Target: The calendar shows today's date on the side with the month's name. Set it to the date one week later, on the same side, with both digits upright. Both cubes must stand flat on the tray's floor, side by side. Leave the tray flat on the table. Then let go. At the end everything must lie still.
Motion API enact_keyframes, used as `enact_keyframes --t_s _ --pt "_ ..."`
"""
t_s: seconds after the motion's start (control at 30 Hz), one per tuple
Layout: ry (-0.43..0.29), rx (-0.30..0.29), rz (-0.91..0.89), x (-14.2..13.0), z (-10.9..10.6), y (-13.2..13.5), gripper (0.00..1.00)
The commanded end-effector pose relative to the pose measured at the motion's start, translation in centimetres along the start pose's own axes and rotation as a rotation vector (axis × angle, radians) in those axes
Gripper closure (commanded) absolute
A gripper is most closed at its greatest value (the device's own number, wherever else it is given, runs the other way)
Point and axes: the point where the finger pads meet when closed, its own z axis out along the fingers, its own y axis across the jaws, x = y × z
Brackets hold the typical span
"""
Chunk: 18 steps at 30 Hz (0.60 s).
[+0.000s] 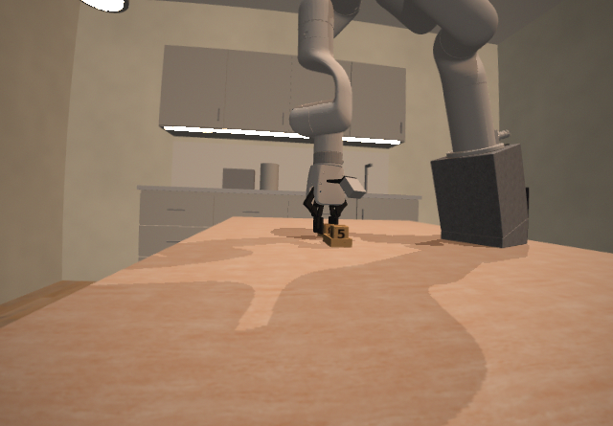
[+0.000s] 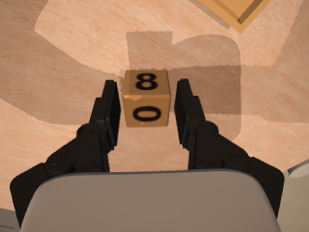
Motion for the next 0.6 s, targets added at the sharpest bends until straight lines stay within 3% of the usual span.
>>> enact_keyframes --t_s 0.0,0.27,0.3,0.57 --pt "-0.002 -0.001 0.0 -0.1 -0.06 0.05 0.51" --pt "-0.002 -0.001 0.0 -0.1 -0.06 0.05 0.51" --pt "-0.002 -0.001 0.0 -0.1 -0.06 0.05 0.71" --pt "-0.002 -0.001 0.0 -0.1 -0.06 0.05 0.71"
